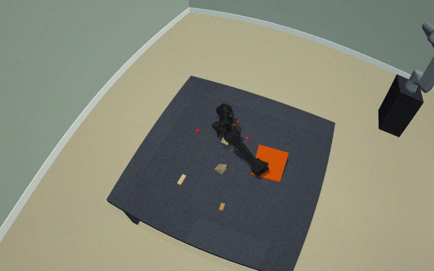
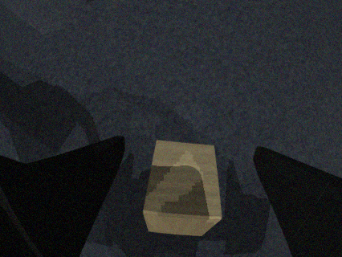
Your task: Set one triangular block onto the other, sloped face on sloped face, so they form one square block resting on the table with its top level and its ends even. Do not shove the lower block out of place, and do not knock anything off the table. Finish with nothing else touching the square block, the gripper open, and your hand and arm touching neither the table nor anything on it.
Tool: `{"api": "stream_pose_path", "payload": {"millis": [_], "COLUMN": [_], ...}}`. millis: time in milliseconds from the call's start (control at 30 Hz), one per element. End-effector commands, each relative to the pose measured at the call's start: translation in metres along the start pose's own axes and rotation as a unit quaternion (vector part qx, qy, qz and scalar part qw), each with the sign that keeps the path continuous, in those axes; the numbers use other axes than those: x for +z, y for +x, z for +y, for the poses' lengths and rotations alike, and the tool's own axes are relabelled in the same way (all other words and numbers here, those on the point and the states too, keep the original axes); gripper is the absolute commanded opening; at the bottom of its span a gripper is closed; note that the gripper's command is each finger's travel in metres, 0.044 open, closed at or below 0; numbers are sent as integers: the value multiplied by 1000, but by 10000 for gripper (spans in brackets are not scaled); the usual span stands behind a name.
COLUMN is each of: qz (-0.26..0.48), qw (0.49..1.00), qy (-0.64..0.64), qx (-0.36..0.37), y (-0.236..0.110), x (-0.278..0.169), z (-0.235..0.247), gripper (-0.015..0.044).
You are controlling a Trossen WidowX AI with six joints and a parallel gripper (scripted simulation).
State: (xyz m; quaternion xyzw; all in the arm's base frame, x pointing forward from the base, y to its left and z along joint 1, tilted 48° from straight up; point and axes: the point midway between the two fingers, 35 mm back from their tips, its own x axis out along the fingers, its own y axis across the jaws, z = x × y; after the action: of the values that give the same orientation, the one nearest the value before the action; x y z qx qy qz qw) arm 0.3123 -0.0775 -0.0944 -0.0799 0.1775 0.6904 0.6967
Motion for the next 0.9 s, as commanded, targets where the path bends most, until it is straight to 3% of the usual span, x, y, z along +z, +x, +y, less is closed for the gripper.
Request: {"api": "stream_pose_path", "payload": {"millis": [0,167,400,633,700,867], "qz": [2,3,54,60,112,332], "qw": [1000,1000,996,995,993,941], "qy": [0,1,35,27,31,36], "qx": [0,-2,-69,-71,-33,48], "y": [0,-3,-89,-90,-74,-32], "x": [0,1,40,40,43,52], "z": [0,0,6,4,6,8], "gripper": [440,440,440,440,440,440]}}
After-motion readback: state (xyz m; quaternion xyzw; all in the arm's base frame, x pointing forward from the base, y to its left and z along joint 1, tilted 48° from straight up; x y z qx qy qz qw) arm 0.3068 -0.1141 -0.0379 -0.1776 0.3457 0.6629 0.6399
